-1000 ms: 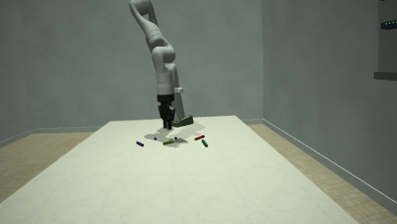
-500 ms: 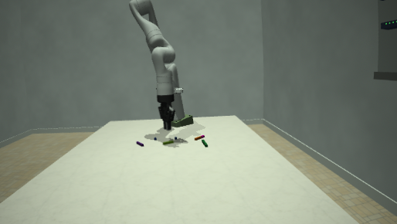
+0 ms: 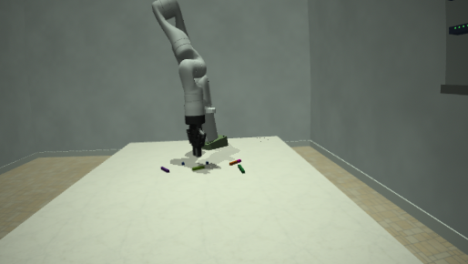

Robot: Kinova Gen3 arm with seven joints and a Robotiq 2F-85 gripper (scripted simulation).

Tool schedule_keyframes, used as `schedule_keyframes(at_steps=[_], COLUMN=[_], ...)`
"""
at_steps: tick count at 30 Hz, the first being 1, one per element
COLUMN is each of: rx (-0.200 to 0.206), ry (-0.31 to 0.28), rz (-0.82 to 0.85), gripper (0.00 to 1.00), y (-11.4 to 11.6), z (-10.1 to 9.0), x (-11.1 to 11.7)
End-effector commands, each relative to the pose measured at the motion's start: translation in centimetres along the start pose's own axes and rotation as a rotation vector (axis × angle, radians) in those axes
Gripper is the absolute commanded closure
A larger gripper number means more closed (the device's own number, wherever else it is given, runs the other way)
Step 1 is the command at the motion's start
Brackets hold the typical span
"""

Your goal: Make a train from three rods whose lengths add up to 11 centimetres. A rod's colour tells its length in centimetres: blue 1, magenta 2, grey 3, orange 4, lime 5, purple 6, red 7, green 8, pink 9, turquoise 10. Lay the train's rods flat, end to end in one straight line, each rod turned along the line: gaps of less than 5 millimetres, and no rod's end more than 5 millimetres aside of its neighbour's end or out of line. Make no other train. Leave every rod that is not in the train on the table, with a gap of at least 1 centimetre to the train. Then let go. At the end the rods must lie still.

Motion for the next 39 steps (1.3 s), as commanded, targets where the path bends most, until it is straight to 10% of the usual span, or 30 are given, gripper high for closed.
schedule_keyframes(at_steps=[1, 39], rx=[0.002, 0.002], ry=[0.003, 0.003], rz=[-0.003, -0.003], gripper=[0.76, 0.76], y=[0.0, 0.0], z=[0.4, 3.5], x=[0.2, 0.1])
Point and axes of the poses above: the point where the finger pads meet when closed, its own z axis out along the fingers, its own y axis across the jaws, x = y × z, the point moved 2 cm from there along -z, back along the fingers, and after that the axes turned 7 degrees about -z, right-handed, at the moved point
